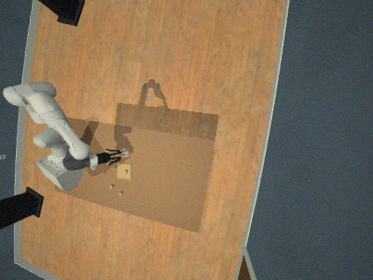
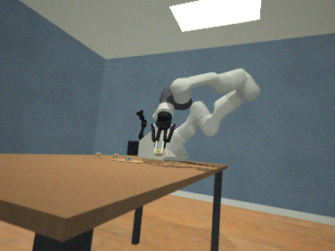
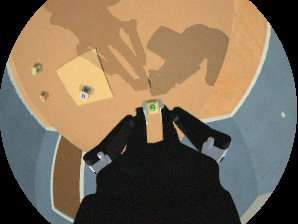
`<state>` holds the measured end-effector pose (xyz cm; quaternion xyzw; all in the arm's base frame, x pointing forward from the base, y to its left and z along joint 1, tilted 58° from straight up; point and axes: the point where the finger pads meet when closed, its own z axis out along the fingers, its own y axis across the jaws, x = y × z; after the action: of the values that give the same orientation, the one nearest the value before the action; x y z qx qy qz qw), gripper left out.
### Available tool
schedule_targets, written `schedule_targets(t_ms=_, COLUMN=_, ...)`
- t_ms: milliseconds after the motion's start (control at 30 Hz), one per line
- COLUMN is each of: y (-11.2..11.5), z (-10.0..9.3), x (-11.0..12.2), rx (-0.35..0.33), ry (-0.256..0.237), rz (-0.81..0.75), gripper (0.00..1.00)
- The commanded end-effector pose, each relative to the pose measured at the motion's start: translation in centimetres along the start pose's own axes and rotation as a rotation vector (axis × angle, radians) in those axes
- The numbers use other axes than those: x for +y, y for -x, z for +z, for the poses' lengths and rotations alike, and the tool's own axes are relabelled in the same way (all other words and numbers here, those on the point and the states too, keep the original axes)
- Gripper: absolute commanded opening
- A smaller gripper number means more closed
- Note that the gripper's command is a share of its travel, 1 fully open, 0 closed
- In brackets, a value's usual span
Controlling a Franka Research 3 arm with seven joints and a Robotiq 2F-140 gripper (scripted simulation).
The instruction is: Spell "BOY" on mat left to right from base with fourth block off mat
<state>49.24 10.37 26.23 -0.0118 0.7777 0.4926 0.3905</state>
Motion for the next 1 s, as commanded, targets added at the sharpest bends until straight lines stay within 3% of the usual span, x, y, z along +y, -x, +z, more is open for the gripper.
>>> schedule_targets(t_ms=0, y=0.68, z=-0.01, x=0.22, rx=-0.079, ry=0.007, rz=-0.115, gripper=0.13)
schedule_targets(t_ms=200, y=0.43, z=0.07, x=0.28, rx=-0.184, ry=0.016, rz=-0.113, gripper=0.13)
schedule_targets(t_ms=267, y=0.43, z=0.07, x=0.28, rx=-0.184, ry=0.016, rz=-0.113, gripper=0.13)
schedule_targets(t_ms=333, y=0.26, z=0.13, x=0.31, rx=-0.252, ry=0.022, rz=-0.112, gripper=0.13)
schedule_targets(t_ms=700, y=-0.07, z=0.16, x=0.29, rx=-0.436, ry=0.033, rz=-0.109, gripper=0.13)
schedule_targets(t_ms=967, y=-0.12, z=-0.03, x=0.14, rx=-0.501, ry=0.029, rz=-0.113, gripper=0.13)
